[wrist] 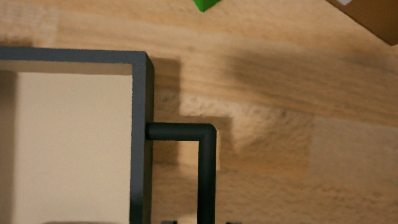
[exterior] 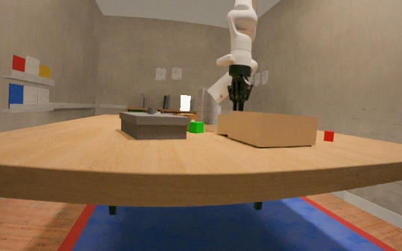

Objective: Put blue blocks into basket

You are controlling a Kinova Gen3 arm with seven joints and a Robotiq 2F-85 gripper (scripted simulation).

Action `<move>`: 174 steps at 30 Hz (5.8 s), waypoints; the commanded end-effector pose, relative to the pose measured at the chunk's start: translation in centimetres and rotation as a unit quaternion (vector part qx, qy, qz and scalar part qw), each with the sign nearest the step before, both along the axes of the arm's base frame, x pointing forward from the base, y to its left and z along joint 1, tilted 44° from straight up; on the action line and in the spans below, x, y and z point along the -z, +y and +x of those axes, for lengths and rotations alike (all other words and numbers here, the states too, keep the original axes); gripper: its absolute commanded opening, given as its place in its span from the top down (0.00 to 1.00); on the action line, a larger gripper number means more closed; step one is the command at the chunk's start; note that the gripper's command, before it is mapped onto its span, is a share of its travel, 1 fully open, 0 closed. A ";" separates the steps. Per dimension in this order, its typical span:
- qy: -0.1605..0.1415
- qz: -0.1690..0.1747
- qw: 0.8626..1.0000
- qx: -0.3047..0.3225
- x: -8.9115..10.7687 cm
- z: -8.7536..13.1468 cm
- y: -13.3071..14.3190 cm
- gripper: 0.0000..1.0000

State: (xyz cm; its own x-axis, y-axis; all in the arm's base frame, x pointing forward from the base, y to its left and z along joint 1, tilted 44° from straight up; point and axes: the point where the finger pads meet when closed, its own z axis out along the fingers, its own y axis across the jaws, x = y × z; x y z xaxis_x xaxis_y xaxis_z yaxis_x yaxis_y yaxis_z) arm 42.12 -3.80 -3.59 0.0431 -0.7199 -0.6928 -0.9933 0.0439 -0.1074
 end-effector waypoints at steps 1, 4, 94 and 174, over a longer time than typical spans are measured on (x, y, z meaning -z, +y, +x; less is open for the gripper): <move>0.000 -0.001 1.000 0.001 -0.7 -0.1 -0.7 0.70; 0.000 -0.001 1.000 0.001 -1.5 -0.2 -1.5 0.70; -0.440 -0.065 0.771 -0.456 -9.6 5.1 -5.6 0.70; -0.484 -0.076 0.716 -0.498 -6.9 6.4 -3.0 0.31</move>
State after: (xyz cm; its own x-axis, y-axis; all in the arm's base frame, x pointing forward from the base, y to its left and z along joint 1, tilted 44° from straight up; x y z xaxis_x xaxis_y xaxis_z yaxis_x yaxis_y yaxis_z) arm 48.45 -7.04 3.67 0.9941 -0.0611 0.0900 0.0188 -0.7185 -0.6953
